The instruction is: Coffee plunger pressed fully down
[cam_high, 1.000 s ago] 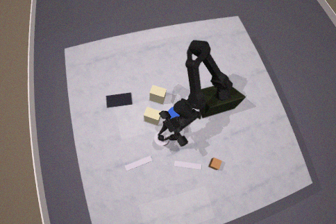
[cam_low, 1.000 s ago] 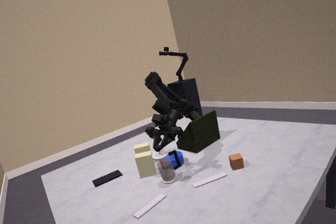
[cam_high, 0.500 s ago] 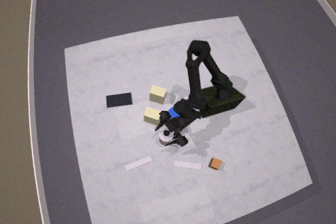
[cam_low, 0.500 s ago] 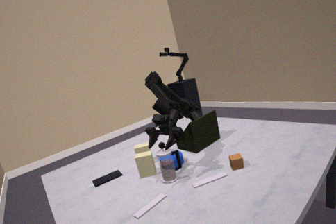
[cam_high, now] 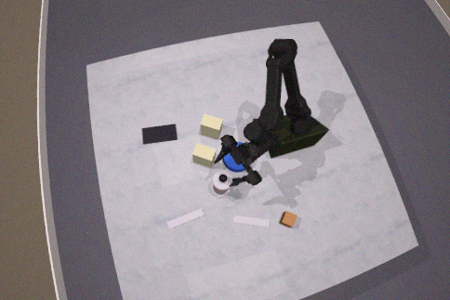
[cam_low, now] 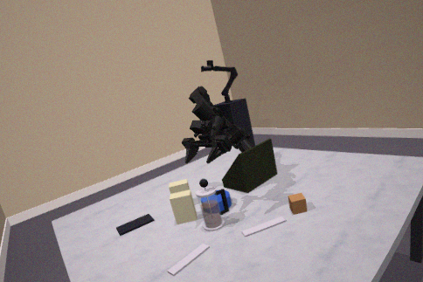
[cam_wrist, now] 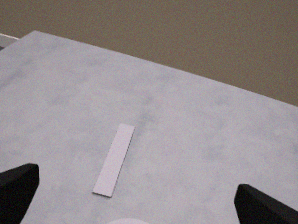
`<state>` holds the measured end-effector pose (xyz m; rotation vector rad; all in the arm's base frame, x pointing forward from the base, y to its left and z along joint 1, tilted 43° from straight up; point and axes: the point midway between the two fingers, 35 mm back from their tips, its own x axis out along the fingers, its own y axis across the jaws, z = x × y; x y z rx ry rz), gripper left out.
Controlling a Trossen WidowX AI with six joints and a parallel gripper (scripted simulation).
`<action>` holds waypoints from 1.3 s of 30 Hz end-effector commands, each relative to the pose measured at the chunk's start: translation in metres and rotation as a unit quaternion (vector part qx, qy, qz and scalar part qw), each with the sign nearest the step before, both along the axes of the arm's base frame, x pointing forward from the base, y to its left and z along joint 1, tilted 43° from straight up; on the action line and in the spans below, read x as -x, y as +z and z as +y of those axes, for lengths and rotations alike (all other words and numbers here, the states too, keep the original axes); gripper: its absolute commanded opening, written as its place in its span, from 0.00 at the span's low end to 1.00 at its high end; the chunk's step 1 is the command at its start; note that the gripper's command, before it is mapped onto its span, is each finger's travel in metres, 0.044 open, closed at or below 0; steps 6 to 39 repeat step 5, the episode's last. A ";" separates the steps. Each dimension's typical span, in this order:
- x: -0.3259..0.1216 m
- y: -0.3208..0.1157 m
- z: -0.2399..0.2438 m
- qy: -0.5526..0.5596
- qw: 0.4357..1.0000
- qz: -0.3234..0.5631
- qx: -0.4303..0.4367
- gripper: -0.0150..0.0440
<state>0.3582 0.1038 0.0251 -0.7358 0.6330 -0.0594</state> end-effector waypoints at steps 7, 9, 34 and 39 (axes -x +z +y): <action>0.004 0.002 0.001 -0.003 1.000 0.003 0.002 1.00; 0.004 0.002 0.001 -0.003 1.000 0.003 0.002 1.00; 0.004 0.002 0.001 -0.003 1.000 0.003 0.002 1.00; 0.004 0.002 0.001 -0.003 1.000 0.003 0.002 1.00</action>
